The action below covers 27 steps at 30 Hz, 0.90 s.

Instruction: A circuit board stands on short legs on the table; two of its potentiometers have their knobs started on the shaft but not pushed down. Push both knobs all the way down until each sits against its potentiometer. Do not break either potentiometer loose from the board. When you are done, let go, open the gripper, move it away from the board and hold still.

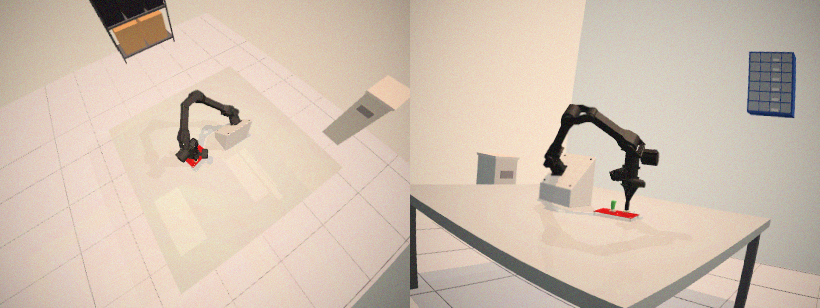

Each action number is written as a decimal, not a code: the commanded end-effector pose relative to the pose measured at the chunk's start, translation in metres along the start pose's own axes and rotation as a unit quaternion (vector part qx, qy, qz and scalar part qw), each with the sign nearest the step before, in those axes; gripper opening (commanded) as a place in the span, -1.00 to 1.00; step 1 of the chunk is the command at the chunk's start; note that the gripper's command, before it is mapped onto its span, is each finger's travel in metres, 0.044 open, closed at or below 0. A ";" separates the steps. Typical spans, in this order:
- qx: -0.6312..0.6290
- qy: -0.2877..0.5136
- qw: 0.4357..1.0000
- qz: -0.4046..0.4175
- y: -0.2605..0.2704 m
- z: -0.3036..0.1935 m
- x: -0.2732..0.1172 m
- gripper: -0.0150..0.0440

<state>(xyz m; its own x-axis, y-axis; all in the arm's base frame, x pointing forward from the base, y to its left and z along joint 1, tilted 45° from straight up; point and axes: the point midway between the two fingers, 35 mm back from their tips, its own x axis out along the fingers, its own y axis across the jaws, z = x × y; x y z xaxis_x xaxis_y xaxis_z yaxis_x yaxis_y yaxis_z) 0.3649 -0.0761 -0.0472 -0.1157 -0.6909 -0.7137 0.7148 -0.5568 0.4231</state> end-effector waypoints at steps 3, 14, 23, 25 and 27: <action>0.003 -0.002 1.000 0.001 0.001 0.000 -0.007 -0.49; -0.001 -0.005 1.000 -0.001 -0.001 0.001 -0.009 -0.05; -0.001 -0.005 1.000 -0.001 -0.001 0.001 -0.009 0.75; -0.001 -0.005 1.000 -0.001 -0.001 0.001 -0.009 0.93; -0.001 -0.005 1.000 -0.001 -0.001 0.001 -0.009 1.00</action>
<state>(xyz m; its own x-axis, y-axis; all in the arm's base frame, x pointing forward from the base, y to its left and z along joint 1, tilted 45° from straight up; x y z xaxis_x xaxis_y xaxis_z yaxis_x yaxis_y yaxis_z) 0.3650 -0.0696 -0.0400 -0.1238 -0.6949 -0.7084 0.7147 -0.5576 0.4222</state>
